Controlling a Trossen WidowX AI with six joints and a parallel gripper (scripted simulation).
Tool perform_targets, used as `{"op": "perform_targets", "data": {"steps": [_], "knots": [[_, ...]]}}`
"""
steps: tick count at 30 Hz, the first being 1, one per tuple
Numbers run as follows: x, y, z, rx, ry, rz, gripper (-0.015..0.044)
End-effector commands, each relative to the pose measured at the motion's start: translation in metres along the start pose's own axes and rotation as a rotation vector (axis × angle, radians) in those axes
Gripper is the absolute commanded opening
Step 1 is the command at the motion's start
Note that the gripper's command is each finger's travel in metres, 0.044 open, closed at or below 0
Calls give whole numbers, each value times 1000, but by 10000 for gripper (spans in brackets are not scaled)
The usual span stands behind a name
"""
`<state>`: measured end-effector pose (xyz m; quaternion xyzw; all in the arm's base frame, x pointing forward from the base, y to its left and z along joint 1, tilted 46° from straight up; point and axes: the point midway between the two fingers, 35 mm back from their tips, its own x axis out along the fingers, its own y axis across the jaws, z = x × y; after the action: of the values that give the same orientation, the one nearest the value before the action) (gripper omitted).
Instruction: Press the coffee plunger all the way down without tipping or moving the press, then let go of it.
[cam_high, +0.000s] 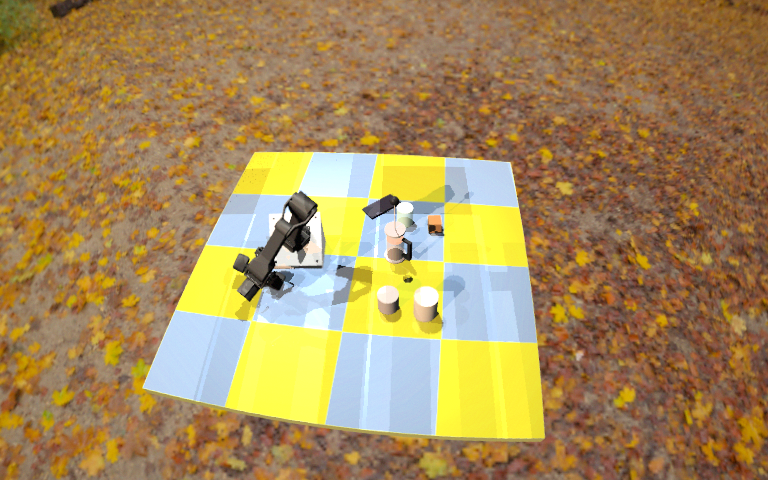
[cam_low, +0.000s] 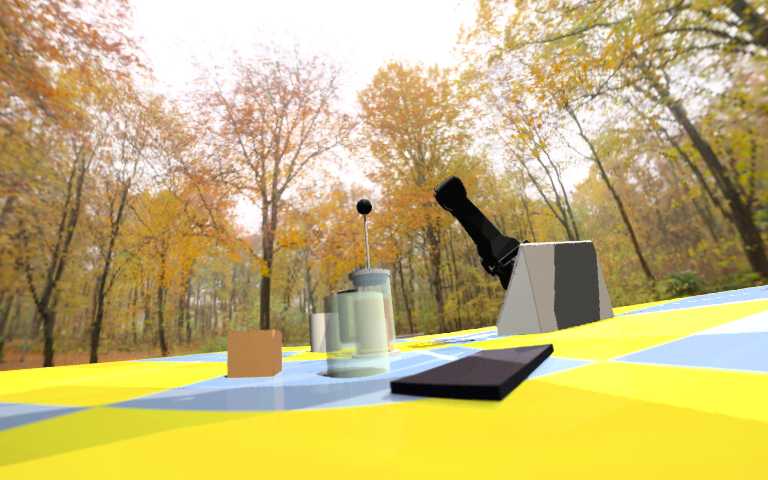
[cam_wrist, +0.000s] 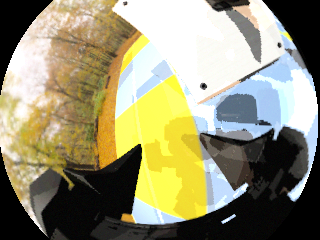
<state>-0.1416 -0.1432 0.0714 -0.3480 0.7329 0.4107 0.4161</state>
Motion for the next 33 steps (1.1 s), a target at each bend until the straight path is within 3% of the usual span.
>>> {"op": "perform_targets", "data": {"steps": [1, 12, 24, 33], "knots": [[0, 0, 0, -6, 1, 0, 426], [-23, -21, -38, -391, 142, 27, 440], [-92, -58, -110, -949, 482, 178, 440], [-141, -117, -117, -1305, 678, 241, 440]]}}
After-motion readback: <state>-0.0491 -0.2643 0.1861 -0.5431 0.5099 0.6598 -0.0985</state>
